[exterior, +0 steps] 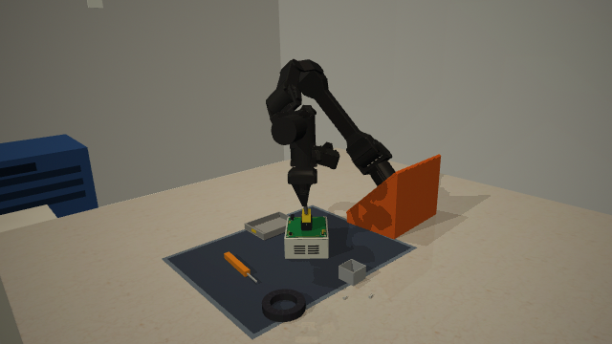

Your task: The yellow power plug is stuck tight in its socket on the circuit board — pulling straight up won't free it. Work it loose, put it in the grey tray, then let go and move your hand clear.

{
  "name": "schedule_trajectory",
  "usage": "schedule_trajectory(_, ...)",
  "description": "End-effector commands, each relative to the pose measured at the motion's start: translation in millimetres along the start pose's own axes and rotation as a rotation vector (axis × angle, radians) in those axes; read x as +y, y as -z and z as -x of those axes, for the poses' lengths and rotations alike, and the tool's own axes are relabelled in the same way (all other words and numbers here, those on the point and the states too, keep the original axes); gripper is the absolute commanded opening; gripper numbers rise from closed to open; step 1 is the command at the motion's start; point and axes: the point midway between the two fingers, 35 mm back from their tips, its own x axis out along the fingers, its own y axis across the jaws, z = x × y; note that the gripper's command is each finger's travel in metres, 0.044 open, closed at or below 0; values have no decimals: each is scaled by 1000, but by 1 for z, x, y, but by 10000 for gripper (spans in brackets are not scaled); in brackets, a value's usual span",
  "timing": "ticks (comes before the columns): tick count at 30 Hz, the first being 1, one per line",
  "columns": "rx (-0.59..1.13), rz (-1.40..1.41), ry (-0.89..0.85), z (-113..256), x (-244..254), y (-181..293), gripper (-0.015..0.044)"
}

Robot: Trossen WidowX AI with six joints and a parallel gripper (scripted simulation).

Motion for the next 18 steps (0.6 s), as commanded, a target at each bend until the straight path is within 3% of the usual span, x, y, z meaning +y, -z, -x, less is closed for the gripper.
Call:
schedule_trajectory(1,3,20,62,16,7,-3,0)
schedule_trajectory(13,6,17,-200,15,-15,-3,0)
schedule_trajectory(18,6,17,-184,16,-14,-3,0)
